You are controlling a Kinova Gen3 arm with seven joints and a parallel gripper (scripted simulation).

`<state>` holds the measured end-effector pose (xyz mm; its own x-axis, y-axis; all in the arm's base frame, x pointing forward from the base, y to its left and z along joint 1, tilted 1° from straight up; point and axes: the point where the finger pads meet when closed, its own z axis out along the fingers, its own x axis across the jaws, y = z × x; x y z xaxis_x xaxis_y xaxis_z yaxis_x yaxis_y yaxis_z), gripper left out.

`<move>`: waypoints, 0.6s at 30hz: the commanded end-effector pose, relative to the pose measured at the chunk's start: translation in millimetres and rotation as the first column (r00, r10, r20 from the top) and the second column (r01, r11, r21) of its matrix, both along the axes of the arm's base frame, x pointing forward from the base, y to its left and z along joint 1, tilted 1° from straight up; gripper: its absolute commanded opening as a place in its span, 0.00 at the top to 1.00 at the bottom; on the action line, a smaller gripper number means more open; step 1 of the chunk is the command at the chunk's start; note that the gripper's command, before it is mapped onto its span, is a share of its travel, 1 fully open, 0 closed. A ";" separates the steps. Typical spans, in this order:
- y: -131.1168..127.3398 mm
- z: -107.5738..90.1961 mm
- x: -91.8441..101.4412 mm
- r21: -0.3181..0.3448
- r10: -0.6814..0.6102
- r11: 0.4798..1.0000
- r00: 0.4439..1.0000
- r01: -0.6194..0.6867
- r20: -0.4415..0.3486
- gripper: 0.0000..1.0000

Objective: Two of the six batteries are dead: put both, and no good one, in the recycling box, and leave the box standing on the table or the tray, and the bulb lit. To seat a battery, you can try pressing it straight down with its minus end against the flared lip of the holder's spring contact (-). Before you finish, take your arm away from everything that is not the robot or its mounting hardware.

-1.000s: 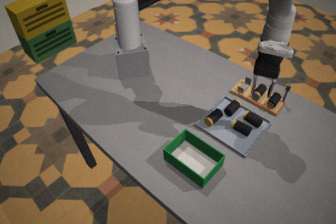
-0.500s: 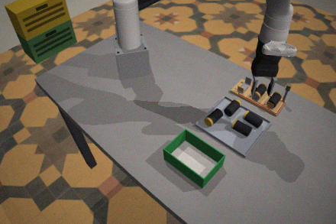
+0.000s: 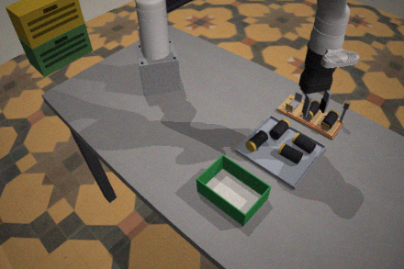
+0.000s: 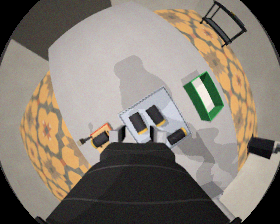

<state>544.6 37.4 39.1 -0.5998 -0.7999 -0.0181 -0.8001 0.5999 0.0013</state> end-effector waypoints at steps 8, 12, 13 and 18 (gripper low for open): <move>-3.0 2.3 0.9 0.001 0.135 0.991 0.991 -0.135 0.006 0.10; -3.0 2.2 0.9 0.000 0.207 0.978 0.978 -0.207 0.008 0.10; -3.0 2.3 0.9 0.000 0.224 0.975 0.975 -0.224 0.008 0.10; -3.0 2.2 0.9 -0.002 0.301 0.954 0.953 -0.301 0.009 0.10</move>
